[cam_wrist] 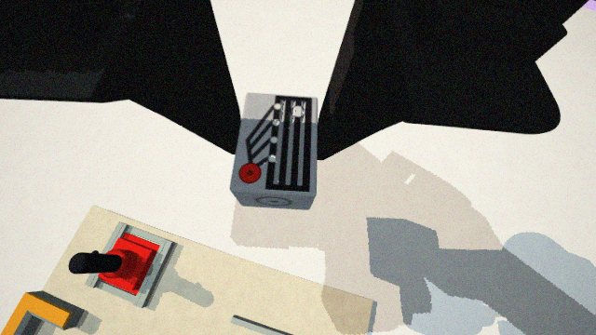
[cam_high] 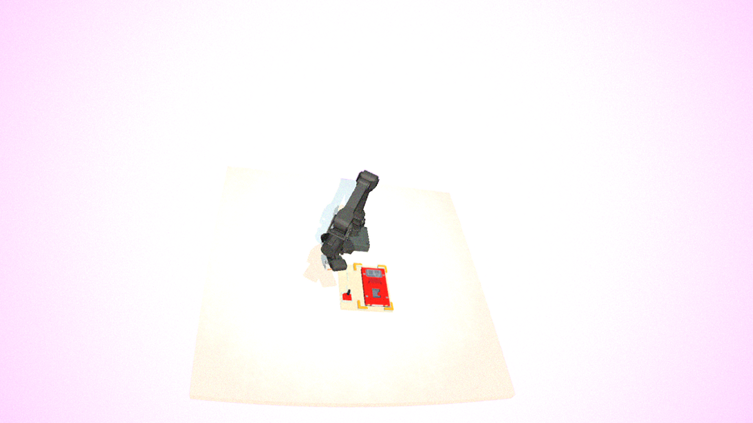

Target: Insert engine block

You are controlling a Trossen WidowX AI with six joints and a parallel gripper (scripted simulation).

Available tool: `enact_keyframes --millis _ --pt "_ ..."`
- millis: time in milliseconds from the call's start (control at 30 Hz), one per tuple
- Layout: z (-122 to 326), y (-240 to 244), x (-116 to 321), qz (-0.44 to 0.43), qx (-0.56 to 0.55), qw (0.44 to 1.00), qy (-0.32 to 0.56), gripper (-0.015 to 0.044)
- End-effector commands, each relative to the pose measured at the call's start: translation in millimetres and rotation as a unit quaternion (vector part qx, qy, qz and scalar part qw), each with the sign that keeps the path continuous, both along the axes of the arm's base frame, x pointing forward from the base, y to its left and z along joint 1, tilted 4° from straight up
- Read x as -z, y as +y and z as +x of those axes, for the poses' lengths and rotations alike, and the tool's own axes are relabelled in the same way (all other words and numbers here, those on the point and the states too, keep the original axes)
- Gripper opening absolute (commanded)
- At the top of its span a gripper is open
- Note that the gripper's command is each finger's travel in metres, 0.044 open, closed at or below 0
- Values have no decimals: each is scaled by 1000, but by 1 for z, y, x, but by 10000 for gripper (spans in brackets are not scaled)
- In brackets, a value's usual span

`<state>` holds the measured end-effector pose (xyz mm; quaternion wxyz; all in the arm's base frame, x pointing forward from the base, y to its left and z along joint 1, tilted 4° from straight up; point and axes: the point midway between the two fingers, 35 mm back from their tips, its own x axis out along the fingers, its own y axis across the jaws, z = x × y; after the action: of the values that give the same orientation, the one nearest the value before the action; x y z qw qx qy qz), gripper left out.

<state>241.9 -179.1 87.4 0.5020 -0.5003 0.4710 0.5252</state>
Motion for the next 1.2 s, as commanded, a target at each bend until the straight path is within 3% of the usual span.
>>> enact_keyframes --millis 0,400,1167 --pt "0 -2 -17 -5 -2 1000 -3 0" --pt "-2 1 -38 -5 5 1000 -3 0" --pt "45 47 -20 -2 262 965 8 0"
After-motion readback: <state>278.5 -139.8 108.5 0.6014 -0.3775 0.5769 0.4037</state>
